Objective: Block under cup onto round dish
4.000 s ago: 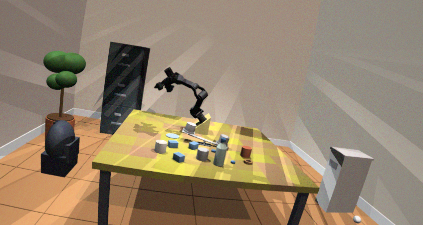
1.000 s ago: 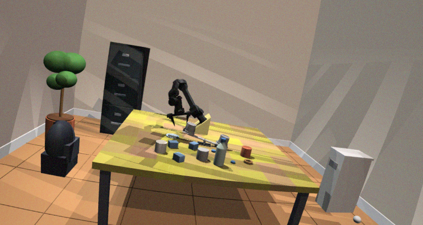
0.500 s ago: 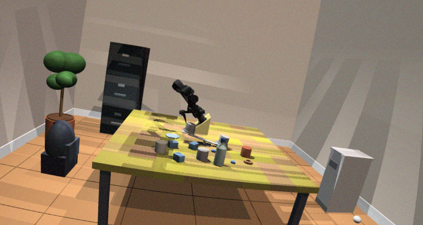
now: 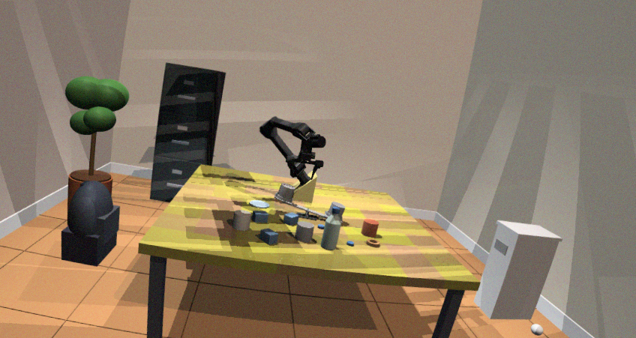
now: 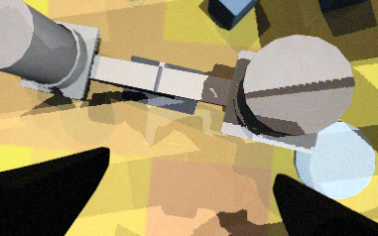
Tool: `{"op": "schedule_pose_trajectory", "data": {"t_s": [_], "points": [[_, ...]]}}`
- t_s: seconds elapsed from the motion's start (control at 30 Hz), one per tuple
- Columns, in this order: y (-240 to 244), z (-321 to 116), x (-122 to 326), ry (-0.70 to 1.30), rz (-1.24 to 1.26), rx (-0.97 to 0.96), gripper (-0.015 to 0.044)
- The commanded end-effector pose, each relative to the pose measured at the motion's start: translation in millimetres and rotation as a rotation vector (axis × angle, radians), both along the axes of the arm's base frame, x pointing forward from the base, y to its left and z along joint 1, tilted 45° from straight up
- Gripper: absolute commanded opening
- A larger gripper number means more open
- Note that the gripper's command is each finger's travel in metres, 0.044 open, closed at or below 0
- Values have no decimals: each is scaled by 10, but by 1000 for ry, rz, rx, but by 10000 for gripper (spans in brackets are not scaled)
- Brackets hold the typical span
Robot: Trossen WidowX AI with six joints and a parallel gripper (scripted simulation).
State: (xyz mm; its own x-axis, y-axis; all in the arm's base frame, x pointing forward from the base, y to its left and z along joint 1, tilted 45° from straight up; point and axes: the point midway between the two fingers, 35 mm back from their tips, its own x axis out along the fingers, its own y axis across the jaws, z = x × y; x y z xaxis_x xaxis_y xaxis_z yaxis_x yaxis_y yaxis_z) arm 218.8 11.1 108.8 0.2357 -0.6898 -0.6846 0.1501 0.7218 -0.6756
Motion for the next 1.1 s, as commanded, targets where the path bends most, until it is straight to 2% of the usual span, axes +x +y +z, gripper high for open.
{"op": "schedule_pose_trajectory", "data": {"t_s": [0.0, 0.47, 0.63, 1.07], "points": [[144, -27, -45, -45, 34, -45, 440], [840, -39, -244, -357, 255, -123, 440], [899, -37, -270, -388, 278, -122, 440], [1020, -243, -9, -24, 353, -253, 440]]}}
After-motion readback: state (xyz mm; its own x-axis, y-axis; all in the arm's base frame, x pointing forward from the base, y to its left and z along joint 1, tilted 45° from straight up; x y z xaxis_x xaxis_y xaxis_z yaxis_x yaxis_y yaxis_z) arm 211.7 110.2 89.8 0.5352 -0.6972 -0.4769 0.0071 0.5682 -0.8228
